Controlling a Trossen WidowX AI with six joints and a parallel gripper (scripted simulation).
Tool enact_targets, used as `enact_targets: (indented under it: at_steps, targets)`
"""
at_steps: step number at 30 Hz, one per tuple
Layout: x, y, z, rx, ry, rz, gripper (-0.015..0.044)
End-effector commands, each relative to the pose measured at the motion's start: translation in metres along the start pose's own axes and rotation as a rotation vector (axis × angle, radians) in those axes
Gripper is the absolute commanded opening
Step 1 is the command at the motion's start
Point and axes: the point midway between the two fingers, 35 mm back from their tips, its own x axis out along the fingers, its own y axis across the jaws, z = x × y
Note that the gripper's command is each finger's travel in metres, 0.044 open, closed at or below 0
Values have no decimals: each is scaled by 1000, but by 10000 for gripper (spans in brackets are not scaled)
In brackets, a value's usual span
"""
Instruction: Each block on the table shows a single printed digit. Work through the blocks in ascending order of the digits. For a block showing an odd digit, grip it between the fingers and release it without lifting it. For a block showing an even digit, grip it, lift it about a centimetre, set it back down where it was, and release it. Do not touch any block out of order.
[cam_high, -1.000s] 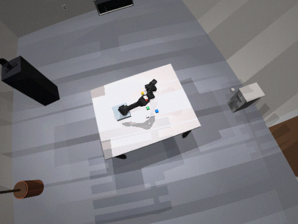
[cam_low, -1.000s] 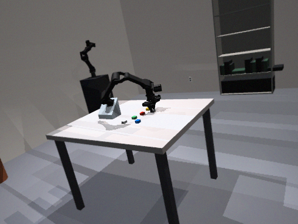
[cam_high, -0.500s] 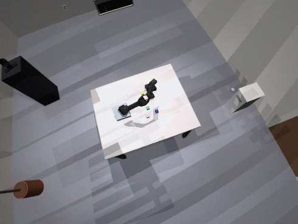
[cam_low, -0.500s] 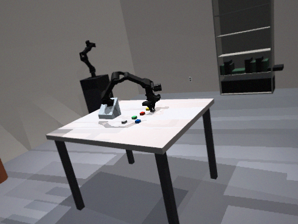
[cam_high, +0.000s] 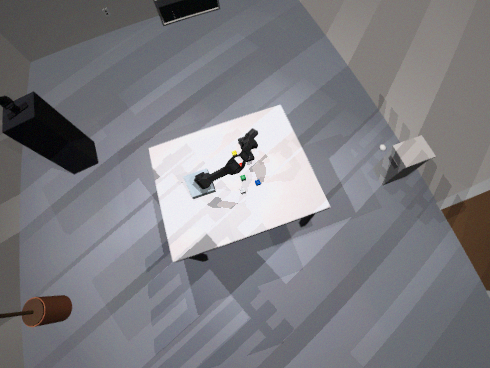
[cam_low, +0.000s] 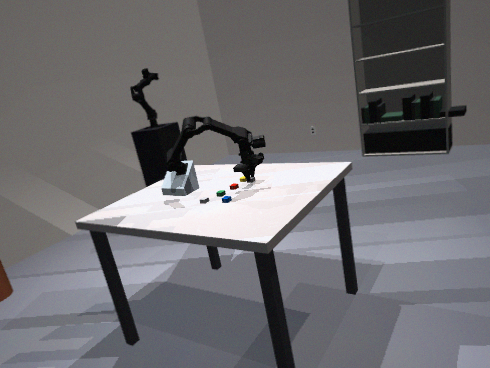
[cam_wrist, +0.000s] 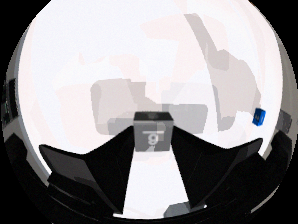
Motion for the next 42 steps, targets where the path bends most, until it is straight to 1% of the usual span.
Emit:
enact_targets:
  at_steps: [1, 10, 20, 30, 31, 34, 37, 41, 42]
  targets:
    - [0, 0, 0, 4, 3, 3, 120]
    - [14, 0, -1, 4, 3, 3, 120]
    - [15, 0, -1, 4, 3, 3, 120]
    - [15, 0, -1, 4, 3, 3, 383]
    - [15, 0, -1, 4, 3, 3, 400]
    - [12, 0, 0, 4, 3, 3, 400]
    - [-19, 1, 0, 4, 3, 4, 400]
    - [-22, 1, 0, 4, 3, 4, 400]
    - [-25, 1, 0, 4, 3, 5, 374]
